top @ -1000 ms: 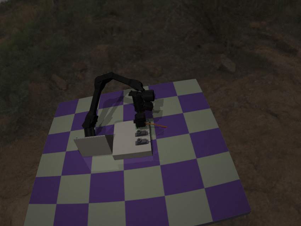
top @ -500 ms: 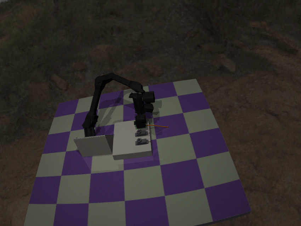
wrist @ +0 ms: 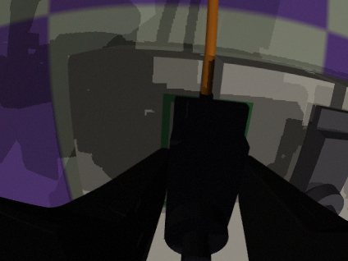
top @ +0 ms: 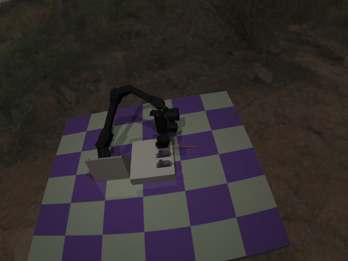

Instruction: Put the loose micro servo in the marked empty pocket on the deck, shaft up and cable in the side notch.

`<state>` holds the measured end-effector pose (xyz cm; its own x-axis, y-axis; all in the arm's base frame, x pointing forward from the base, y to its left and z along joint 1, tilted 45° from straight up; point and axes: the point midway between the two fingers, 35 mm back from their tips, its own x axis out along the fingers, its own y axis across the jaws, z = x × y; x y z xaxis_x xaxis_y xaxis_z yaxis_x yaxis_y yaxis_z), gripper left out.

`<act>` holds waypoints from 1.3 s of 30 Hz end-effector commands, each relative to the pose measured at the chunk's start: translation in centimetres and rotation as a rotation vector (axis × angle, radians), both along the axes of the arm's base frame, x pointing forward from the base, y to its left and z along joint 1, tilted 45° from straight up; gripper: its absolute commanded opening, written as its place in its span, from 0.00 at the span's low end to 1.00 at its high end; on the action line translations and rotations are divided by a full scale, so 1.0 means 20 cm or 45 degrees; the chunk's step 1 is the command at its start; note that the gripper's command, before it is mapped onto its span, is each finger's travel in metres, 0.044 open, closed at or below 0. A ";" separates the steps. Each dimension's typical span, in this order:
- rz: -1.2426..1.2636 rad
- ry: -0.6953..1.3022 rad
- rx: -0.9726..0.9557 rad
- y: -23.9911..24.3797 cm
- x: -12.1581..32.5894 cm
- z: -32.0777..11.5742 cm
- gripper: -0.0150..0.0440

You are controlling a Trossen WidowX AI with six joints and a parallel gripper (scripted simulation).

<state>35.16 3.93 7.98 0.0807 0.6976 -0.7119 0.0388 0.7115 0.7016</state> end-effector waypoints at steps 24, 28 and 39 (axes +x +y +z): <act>-0.010 0.003 0.008 0.05 0.00 -0.05 0.57; -0.010 0.003 0.007 -0.05 -0.02 0.05 0.57; -0.017 0.011 -0.001 -0.18 -0.28 0.15 0.84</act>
